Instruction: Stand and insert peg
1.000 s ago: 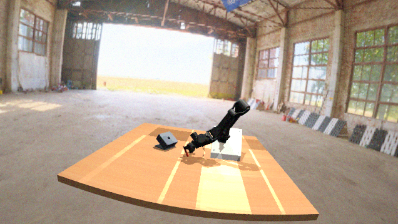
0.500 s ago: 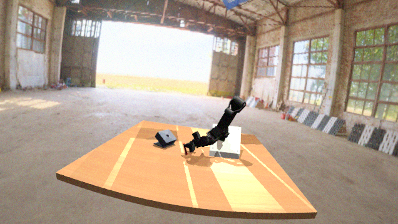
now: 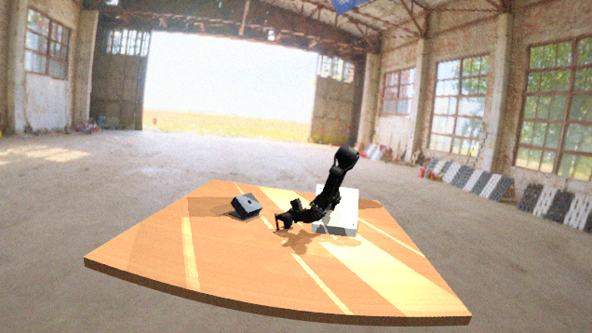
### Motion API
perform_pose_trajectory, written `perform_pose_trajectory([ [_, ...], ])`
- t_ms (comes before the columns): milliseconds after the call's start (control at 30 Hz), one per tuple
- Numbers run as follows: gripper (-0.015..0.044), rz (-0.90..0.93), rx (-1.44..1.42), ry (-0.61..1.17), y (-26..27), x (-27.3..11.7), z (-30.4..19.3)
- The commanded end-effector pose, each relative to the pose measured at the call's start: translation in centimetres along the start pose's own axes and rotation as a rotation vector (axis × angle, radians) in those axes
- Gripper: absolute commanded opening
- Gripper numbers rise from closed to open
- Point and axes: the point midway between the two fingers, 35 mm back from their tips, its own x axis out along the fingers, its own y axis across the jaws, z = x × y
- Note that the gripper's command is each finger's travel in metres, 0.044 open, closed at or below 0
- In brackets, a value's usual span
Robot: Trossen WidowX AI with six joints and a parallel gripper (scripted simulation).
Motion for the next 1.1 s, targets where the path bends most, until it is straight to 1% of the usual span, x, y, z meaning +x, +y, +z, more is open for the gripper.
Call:
perform_pose_trajectory([
  [0,0.0049,0.001,0.006,-0.037,0.03,-0.21,-0.02],
  [300,0.0049,0.0,0.006,-0.115,-0.01,-0.72,-0.32],
  [1067,0.0049,-0.002,-0.006,-0.091,-0.09,-0.88,-0.84],
])
